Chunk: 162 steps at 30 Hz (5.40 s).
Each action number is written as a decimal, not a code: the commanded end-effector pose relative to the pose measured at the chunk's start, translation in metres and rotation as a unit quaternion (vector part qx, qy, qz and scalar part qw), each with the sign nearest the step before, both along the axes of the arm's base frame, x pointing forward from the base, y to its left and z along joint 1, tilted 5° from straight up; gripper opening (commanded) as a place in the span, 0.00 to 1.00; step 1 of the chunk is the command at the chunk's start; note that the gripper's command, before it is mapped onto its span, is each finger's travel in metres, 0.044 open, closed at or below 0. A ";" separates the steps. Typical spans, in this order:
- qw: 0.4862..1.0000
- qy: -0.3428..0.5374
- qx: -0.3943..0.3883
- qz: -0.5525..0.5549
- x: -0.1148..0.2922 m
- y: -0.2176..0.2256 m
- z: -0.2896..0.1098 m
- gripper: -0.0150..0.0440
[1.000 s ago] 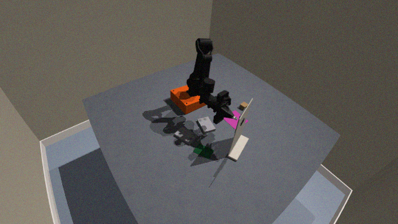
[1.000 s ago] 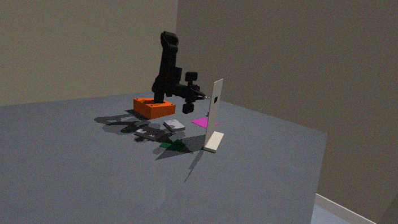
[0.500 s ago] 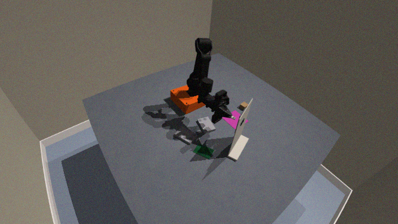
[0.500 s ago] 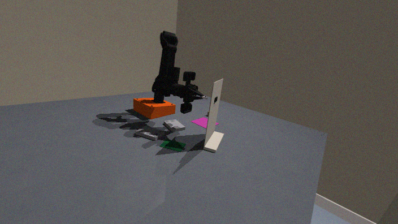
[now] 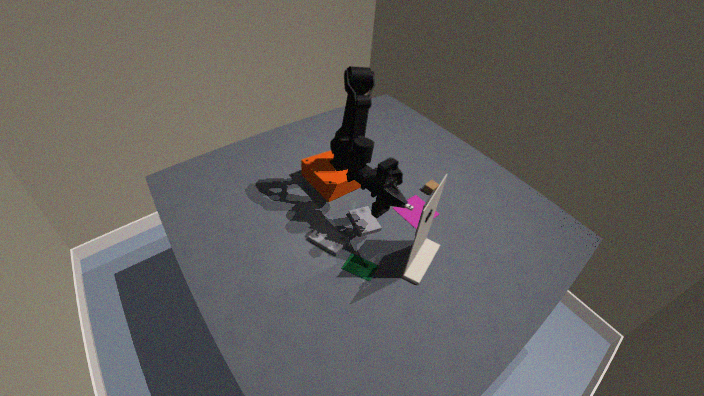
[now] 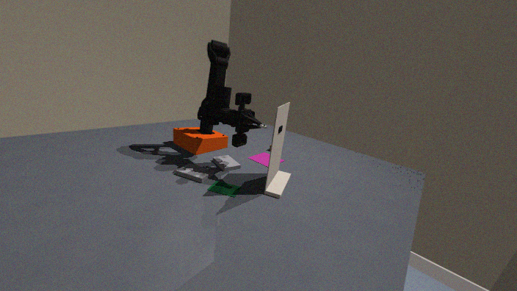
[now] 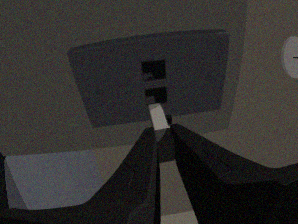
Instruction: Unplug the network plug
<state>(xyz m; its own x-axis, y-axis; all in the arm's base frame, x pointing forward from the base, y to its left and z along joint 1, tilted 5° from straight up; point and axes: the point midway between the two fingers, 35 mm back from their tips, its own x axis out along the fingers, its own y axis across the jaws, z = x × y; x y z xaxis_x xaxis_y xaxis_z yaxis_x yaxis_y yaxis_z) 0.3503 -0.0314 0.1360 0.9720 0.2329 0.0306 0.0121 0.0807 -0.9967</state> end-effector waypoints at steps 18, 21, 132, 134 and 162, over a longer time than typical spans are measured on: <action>1.000 0.001 -0.002 0.001 -0.011 -0.007 -0.002 0.25; 1.000 0.001 -0.002 0.001 -0.012 -0.008 -0.002 0.25; 0.933 0.332 -0.063 0.121 -0.045 0.139 -0.046 0.25; 0.928 0.342 -0.073 0.125 -0.048 0.144 -0.050 0.25; 0.879 0.418 -0.166 0.158 -0.085 0.178 -0.083 0.25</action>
<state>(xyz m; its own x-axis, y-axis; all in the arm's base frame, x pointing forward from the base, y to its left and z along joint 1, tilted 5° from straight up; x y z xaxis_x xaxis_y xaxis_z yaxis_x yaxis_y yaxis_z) 0.2661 0.1469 0.0605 0.5166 0.3658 -0.7742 -0.7008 -0.3388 -0.6277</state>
